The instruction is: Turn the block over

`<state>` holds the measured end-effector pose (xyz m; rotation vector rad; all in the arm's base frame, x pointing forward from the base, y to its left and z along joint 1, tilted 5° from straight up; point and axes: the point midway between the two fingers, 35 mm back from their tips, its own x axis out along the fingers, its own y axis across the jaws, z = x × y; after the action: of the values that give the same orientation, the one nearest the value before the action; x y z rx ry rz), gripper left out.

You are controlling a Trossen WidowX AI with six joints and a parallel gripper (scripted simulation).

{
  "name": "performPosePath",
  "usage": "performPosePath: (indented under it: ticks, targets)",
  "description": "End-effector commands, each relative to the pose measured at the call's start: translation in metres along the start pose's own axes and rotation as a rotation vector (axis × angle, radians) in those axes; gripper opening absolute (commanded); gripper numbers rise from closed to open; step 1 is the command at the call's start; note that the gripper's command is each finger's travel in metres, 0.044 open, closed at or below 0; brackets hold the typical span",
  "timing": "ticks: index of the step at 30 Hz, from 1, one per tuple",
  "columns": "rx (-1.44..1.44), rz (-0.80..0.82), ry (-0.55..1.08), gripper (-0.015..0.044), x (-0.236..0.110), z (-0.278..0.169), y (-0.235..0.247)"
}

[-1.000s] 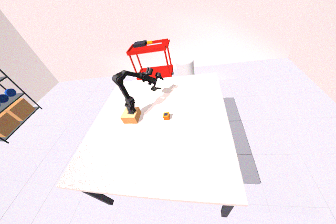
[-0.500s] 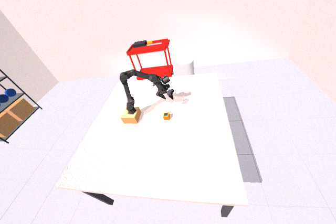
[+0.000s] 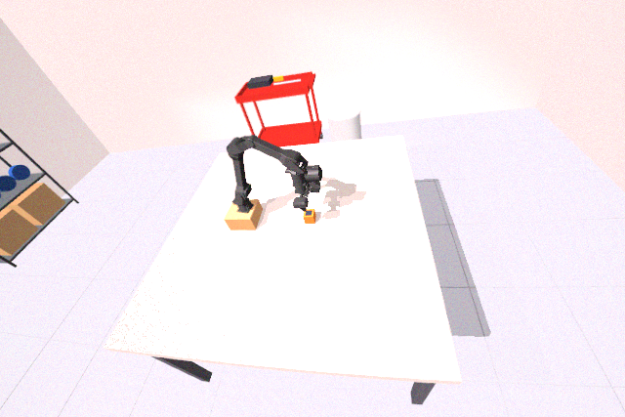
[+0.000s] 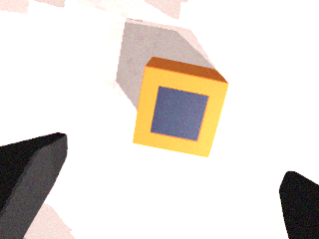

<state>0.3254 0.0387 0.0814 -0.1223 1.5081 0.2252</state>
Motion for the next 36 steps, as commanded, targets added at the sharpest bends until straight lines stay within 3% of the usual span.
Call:
performPosePath:
  ticks: [1, 6, 36]
  targets:
    - [0.028, 0.010, 0.001, 0.0440, -0.003, 0.001, 0.000]
    - [0.028, 0.011, 0.001, 0.0440, 0.033, 0.001, 0.000]
    - [0.027, 0.008, 0.001, 0.0440, 0.076, -0.001, 0.000]
